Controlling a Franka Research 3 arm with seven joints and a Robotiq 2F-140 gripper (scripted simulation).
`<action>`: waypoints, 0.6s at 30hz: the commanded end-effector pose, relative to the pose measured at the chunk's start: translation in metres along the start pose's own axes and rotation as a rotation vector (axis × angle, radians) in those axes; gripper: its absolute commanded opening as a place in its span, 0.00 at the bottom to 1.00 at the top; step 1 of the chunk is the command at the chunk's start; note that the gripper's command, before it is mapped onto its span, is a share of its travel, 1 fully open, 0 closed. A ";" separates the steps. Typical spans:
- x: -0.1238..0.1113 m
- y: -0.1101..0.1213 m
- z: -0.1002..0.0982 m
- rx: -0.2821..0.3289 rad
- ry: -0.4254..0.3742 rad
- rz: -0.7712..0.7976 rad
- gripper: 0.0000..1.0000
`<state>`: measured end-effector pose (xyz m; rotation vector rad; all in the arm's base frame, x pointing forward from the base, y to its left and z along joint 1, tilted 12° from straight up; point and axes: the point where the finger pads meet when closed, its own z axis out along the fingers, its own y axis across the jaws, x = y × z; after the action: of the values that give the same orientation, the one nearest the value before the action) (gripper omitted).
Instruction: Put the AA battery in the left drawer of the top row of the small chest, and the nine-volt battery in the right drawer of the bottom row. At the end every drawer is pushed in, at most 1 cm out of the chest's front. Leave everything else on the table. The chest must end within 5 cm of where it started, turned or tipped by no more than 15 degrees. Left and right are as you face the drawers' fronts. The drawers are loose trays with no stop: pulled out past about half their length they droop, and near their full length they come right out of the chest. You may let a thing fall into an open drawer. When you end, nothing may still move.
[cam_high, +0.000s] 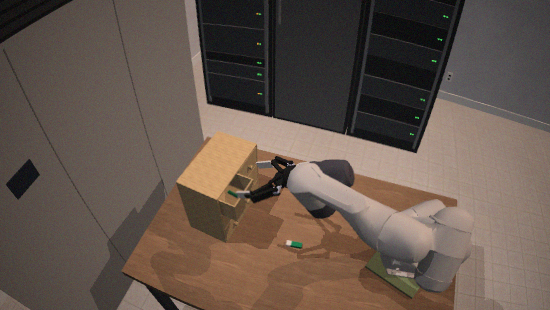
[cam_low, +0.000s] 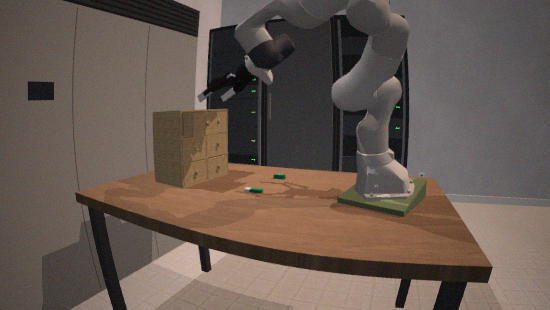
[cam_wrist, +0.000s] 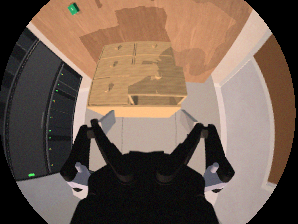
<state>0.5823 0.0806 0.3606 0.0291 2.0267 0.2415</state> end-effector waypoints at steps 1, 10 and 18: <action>0.008 0.000 -0.015 -0.001 0.002 0.014 1.00; 0.028 0.001 -0.056 -0.001 0.002 0.014 1.00; 0.049 0.001 -0.098 -0.001 0.002 0.014 1.00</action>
<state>0.4845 0.0789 0.3594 -0.0329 2.0238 0.2276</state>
